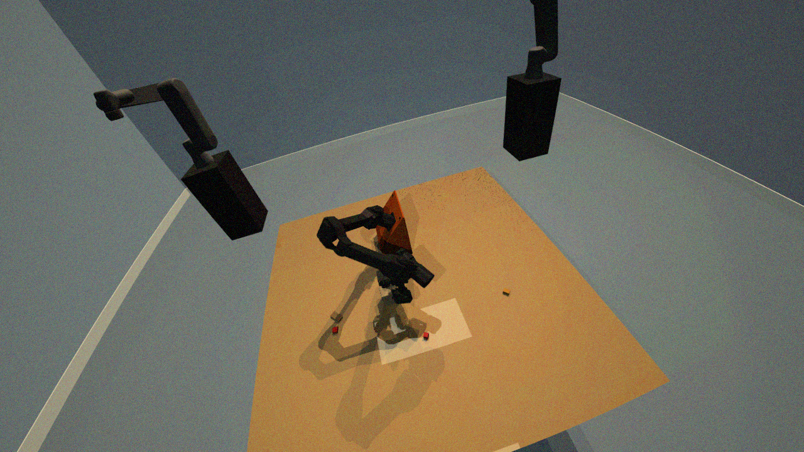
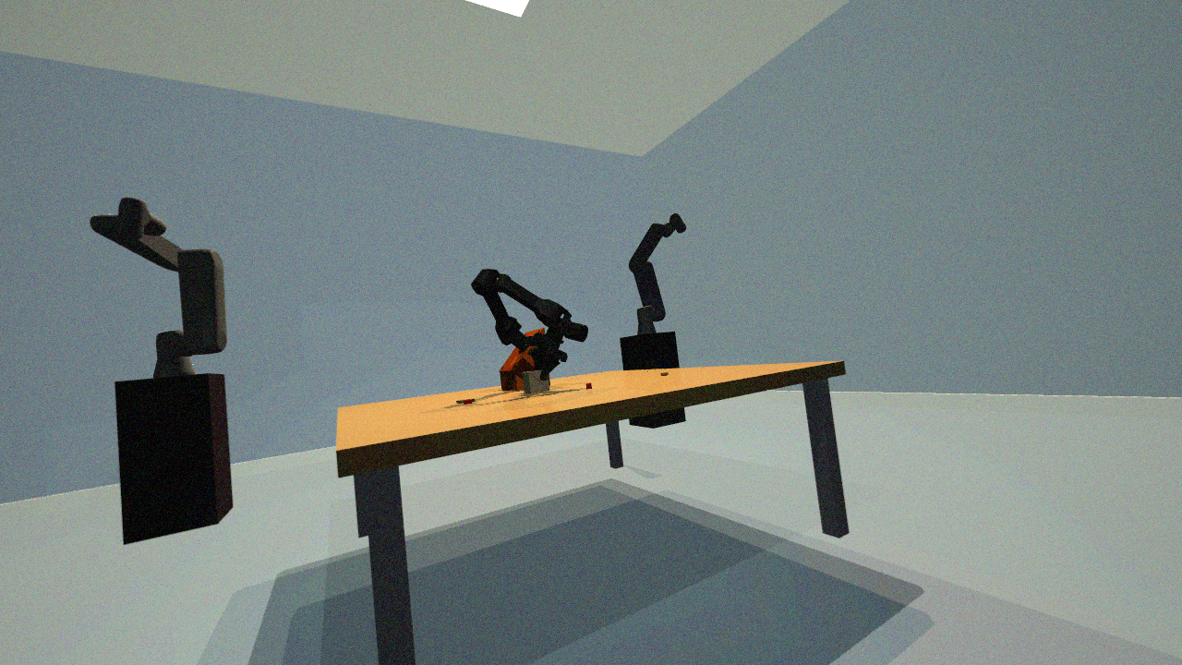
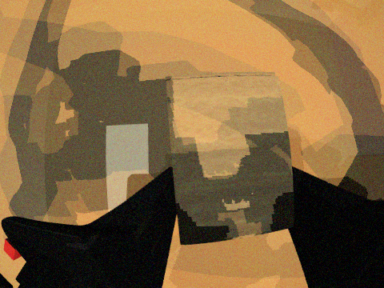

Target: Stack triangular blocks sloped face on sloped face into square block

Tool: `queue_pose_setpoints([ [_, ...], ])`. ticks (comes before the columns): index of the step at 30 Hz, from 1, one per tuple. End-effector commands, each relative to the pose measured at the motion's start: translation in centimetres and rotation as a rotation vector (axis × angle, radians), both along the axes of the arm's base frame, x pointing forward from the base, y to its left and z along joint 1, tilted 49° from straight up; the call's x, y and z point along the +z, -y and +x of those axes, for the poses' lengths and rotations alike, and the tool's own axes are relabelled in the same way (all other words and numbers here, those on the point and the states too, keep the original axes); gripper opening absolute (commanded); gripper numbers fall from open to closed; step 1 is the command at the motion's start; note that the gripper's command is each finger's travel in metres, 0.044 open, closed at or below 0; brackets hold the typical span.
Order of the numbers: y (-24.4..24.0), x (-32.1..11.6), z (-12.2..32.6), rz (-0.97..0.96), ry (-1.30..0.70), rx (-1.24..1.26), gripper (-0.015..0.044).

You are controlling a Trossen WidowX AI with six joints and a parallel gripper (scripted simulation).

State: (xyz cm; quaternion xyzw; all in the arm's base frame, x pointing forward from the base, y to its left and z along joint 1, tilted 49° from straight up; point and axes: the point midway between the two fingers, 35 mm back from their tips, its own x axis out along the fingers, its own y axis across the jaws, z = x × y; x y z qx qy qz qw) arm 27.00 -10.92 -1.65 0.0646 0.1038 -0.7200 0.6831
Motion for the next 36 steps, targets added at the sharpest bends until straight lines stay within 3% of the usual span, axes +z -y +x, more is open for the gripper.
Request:
queue_pose_setpoints([
  [1,-0.04,-0.01,0.13,0.003,0.006,-0.003,0.0],
  [36,0.1,-0.01,0.16,0.006,-0.004,-0.007,0.0],
])
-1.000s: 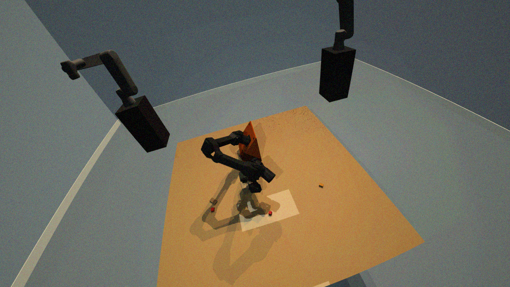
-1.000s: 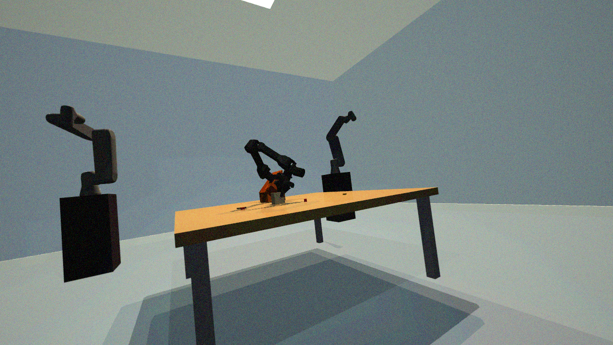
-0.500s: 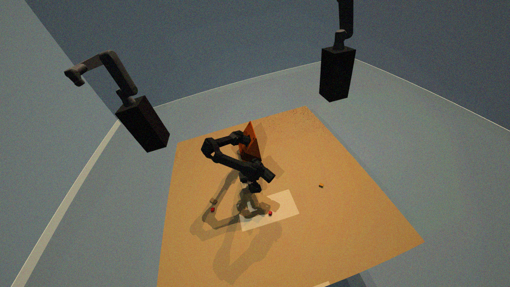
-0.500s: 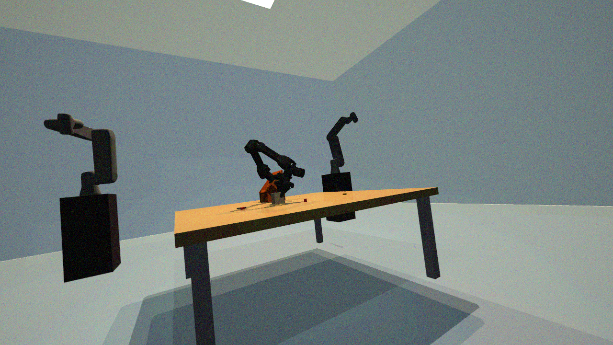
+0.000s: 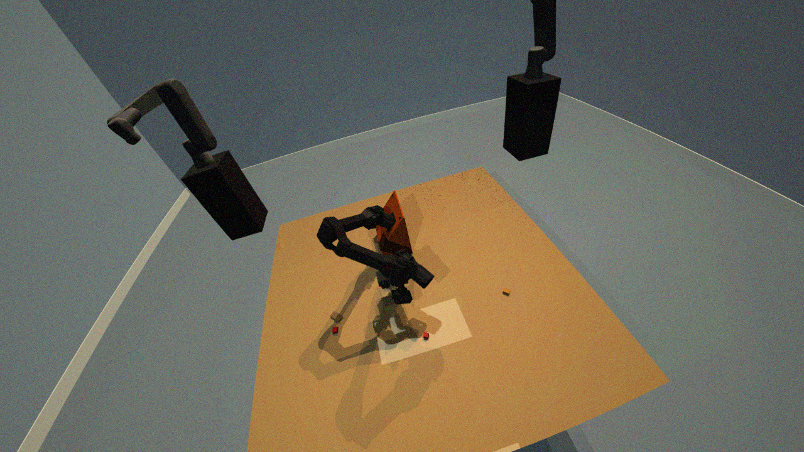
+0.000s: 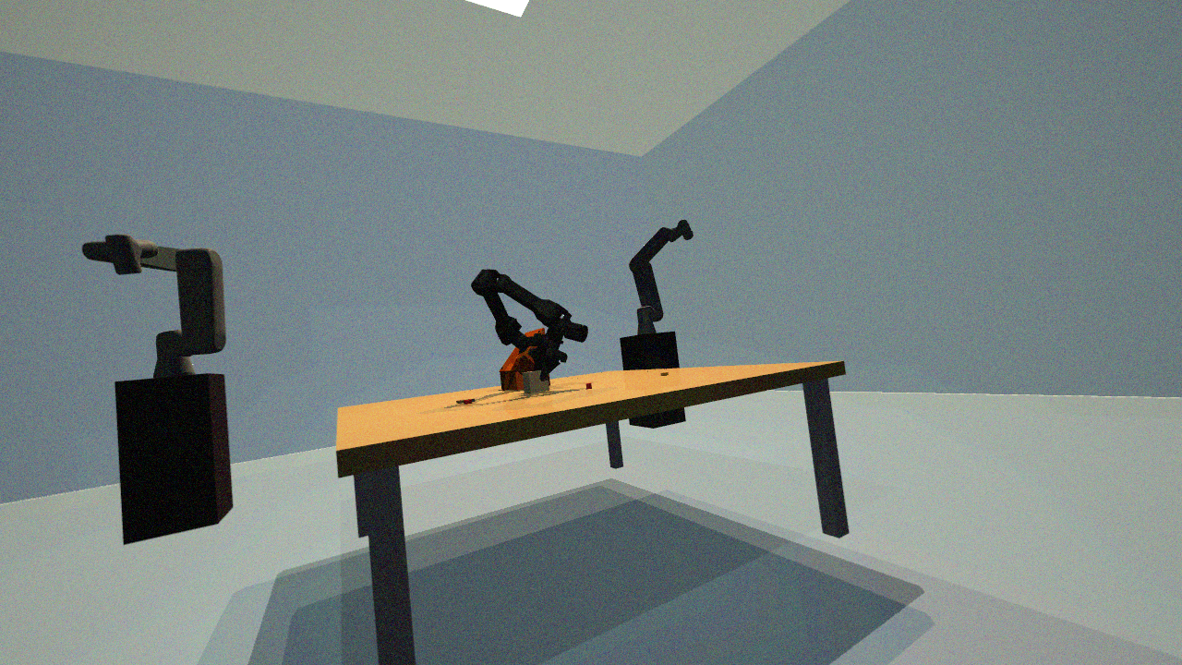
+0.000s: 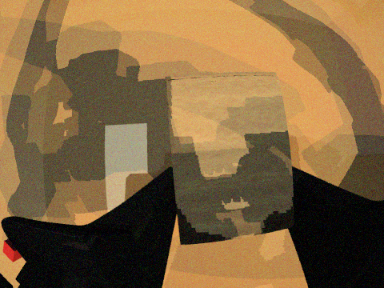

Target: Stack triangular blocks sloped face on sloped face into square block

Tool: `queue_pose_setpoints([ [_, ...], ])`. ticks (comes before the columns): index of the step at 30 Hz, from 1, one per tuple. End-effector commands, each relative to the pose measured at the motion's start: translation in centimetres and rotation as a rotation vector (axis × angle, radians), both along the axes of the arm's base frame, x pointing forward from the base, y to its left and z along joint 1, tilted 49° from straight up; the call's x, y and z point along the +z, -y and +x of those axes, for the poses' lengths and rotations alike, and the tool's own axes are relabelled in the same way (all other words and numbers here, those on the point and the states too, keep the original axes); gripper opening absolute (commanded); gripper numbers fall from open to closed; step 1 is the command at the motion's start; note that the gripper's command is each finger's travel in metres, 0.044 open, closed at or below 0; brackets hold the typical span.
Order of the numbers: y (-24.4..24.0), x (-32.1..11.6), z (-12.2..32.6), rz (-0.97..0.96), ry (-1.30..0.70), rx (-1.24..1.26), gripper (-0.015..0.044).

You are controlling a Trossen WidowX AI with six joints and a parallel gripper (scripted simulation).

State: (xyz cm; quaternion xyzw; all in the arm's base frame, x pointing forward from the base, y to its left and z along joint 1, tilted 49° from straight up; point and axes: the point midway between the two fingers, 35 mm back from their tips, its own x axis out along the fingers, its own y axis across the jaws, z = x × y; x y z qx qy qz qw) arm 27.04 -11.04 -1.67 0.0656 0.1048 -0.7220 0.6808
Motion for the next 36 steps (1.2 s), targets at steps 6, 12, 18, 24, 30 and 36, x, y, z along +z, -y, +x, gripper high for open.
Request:
queue_pose_setpoints([
  [6,0.0,0.0,0.0,0.001,-0.001,0.0,0.0079],
  [12,0.0,0.0,0.0,0.001,-0.001,0.0,0.0236],
  [18,0.0,0.0,0.0,0.001,-0.001,0.0,0.0394],
  [24,0.0,0.0,0.0,0.001,-0.001,0.0,0.044],
  [30,-1.0,0.0,0.3,0.011,0.0,0.004,0.044],
  [36,-8.9,1.8,1.0,0.025,-0.001,0.004,0.044],
])
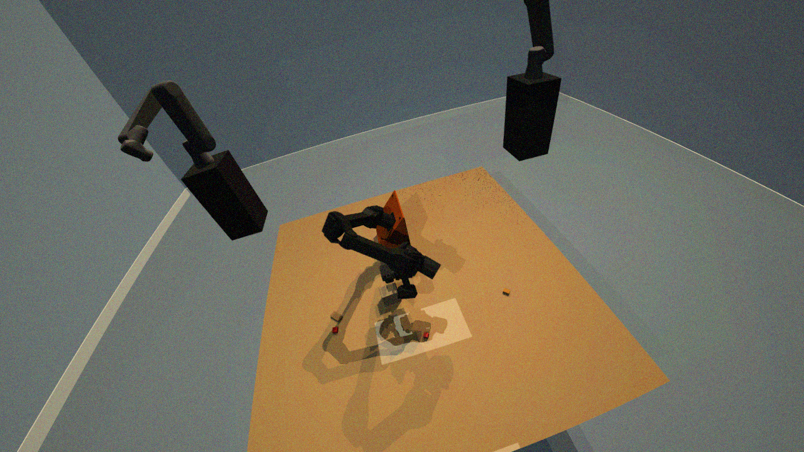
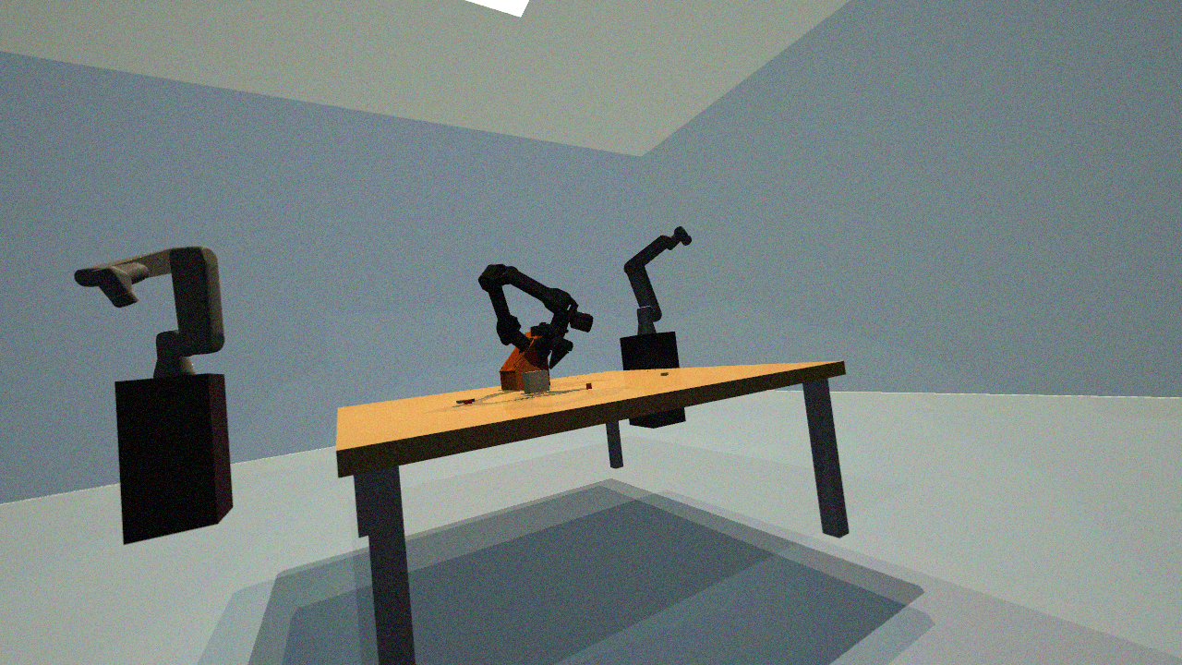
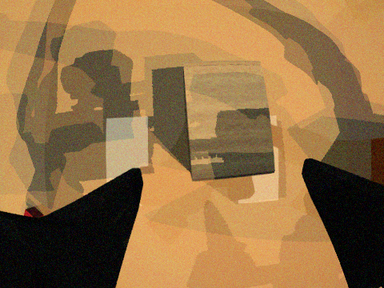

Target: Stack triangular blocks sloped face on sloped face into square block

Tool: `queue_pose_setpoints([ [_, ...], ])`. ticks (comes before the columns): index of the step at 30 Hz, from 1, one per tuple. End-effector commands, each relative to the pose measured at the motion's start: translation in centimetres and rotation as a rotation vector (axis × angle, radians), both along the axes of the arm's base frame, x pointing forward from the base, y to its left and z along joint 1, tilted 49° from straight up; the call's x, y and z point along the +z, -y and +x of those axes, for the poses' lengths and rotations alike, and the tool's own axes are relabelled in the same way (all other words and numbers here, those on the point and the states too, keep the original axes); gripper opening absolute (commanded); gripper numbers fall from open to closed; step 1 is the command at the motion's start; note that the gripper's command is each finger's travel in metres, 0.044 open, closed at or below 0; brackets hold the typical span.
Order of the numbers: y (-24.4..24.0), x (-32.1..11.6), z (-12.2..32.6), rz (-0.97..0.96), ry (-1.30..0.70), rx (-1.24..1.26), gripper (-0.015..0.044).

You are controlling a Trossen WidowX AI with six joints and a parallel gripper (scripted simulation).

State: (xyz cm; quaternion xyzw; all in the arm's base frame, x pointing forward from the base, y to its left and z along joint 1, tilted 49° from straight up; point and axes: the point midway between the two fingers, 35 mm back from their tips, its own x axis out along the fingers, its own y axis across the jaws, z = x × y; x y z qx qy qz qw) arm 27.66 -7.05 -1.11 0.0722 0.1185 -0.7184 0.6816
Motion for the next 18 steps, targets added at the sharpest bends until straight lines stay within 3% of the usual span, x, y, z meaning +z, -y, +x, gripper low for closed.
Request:
queue_pose_setpoints([
  [1,-5.96,1.69,0.24,-0.013,0.008,-0.005,0.044],
  [18,-6.18,1.84,0.18,-0.015,0.007,0.007,0.044],
])
